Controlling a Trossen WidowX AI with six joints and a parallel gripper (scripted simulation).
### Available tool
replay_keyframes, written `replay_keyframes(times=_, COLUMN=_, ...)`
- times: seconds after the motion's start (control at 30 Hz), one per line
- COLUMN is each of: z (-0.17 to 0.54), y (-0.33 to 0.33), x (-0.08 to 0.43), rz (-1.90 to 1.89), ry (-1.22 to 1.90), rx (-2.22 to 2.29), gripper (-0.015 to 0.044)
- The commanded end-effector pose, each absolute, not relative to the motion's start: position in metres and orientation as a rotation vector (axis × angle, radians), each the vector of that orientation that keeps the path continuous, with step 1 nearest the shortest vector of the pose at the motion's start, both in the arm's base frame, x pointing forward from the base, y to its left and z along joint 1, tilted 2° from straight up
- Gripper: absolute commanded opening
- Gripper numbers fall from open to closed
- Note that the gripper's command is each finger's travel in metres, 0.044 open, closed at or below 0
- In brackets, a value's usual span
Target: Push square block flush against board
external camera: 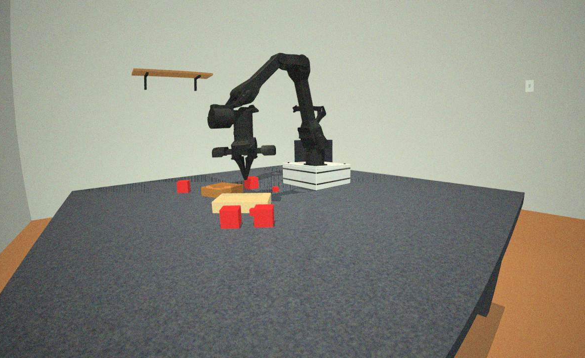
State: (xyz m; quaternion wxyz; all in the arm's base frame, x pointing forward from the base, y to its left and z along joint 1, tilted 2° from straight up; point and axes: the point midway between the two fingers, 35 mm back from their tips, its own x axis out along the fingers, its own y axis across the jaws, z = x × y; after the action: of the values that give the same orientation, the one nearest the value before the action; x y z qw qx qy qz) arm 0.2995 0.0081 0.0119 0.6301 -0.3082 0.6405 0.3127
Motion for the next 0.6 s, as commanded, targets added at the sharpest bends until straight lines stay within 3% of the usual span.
replay_keyframes(times=0.0, z=0.016, y=0.022, x=0.328, rz=0.708, ry=1.457, rx=-0.708, gripper=0.0000)
replay_keyframes(times=0.37, z=0.018, y=0.090, x=0.419, rz=0.710, ry=1.448, rx=-0.704, gripper=0.0000)
replay_keyframes(times=0.57, z=0.014, y=0.116, x=0.439, rz=0.714, ry=1.446, rx=-0.704, gripper=0.0000)
